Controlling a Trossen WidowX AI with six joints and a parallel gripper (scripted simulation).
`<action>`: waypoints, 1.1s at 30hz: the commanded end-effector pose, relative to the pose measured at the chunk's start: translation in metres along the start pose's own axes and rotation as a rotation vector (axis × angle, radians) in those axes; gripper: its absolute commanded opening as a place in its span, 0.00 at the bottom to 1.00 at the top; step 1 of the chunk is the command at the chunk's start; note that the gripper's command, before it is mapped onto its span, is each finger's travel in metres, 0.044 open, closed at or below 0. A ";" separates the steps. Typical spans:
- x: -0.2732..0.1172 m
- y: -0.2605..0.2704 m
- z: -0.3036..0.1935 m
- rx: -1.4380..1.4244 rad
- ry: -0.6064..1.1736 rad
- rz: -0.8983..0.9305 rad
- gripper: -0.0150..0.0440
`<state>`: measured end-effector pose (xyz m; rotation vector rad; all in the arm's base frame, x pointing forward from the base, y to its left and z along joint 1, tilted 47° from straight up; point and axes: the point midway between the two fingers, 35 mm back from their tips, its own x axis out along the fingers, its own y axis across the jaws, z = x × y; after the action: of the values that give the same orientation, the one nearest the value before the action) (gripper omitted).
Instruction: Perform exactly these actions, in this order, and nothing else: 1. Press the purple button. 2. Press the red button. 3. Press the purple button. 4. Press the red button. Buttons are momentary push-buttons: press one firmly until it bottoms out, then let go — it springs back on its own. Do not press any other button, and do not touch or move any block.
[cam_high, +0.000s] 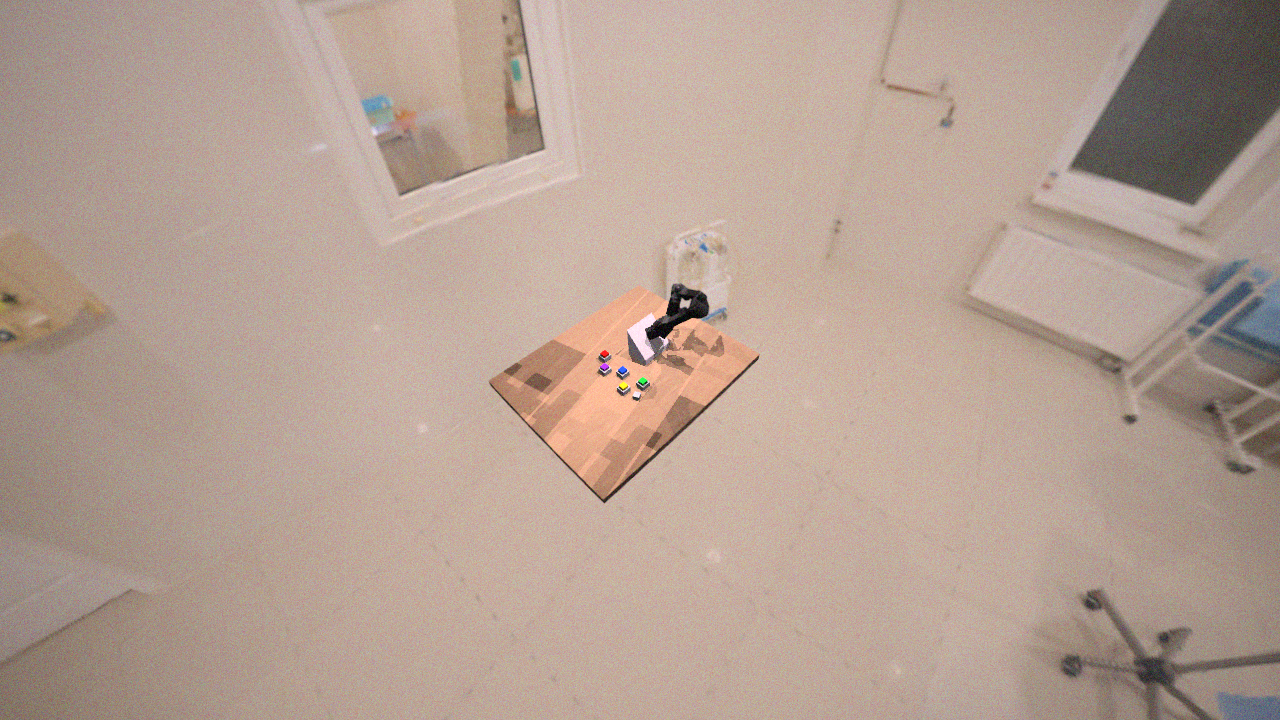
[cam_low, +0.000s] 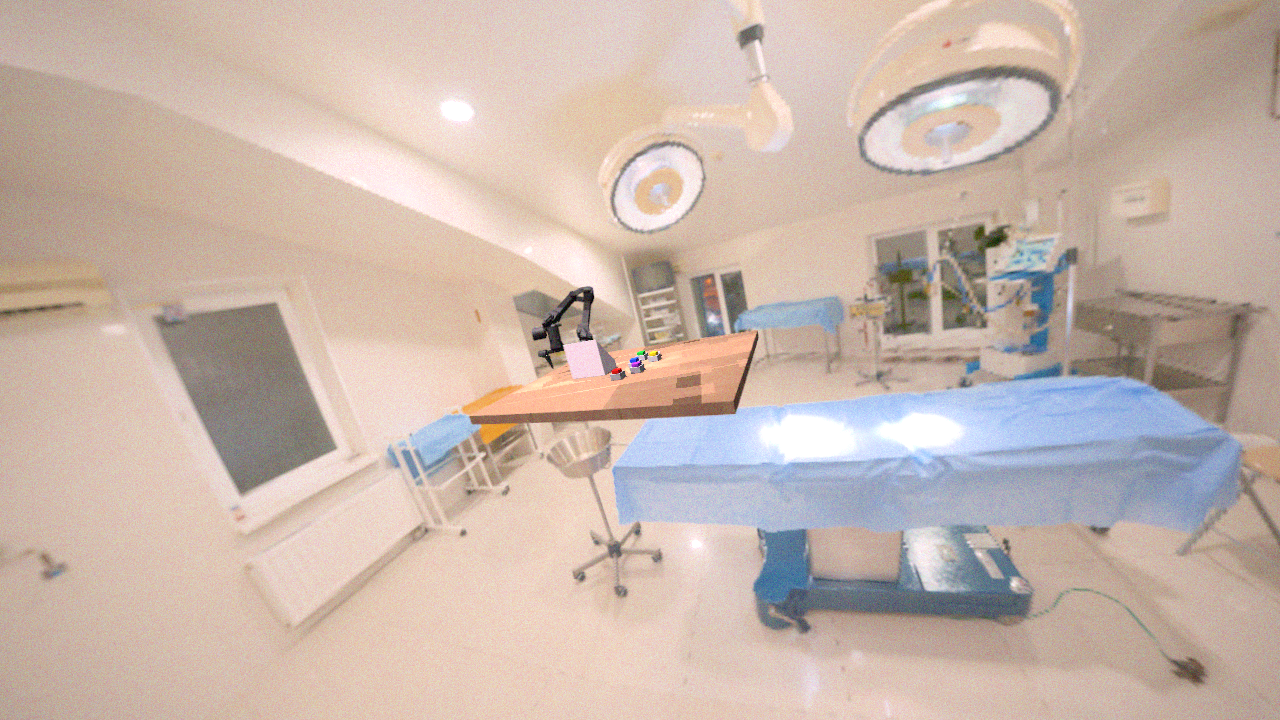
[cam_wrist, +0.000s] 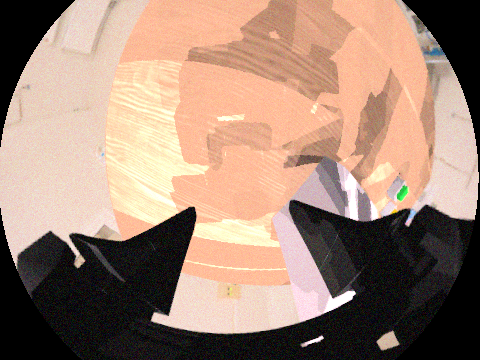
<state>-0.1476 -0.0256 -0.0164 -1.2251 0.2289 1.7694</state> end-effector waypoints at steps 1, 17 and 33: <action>-0.001 0.001 -0.001 -0.016 0.002 0.003 0.93; -0.087 0.001 -0.167 -1.538 0.039 0.219 0.93; -0.099 -0.171 -0.291 -3.062 0.028 0.145 0.93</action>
<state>0.1234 -0.1906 -0.0224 -2.5300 -2.8974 1.2782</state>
